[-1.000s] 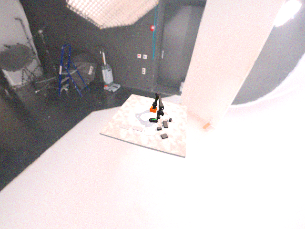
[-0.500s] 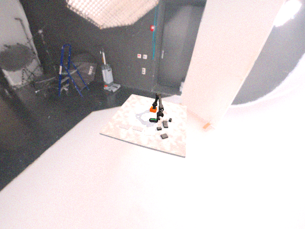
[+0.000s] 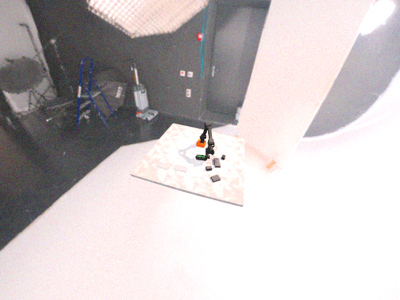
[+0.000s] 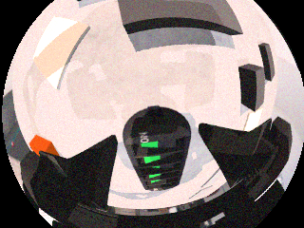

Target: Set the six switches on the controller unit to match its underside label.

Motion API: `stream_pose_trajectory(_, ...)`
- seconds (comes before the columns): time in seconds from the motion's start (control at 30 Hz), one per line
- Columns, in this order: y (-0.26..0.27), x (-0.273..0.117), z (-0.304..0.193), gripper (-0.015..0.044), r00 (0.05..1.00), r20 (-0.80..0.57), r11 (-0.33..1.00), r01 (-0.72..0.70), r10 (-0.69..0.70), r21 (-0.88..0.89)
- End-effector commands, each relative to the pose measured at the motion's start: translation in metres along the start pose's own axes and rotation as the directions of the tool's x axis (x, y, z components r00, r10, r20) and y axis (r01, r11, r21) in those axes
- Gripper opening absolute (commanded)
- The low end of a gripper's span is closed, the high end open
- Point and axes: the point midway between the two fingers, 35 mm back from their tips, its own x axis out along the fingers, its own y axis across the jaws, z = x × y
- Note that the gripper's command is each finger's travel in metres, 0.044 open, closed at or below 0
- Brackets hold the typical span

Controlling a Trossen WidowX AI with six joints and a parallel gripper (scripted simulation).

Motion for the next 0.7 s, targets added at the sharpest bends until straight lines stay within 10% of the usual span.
stream_pose_trajectory(0.0, 0.0019, 0.0028, -0.0011, 0.0361, 1.0, -0.008, 1.0, -0.004, 0.004, 0.002)
stream_pose_trajectory(0.67, 0.0018, 0.0003, -0.0024, 0.0326, 1.0, -0.008, 1.0, -0.004, 0.004, 0.002)
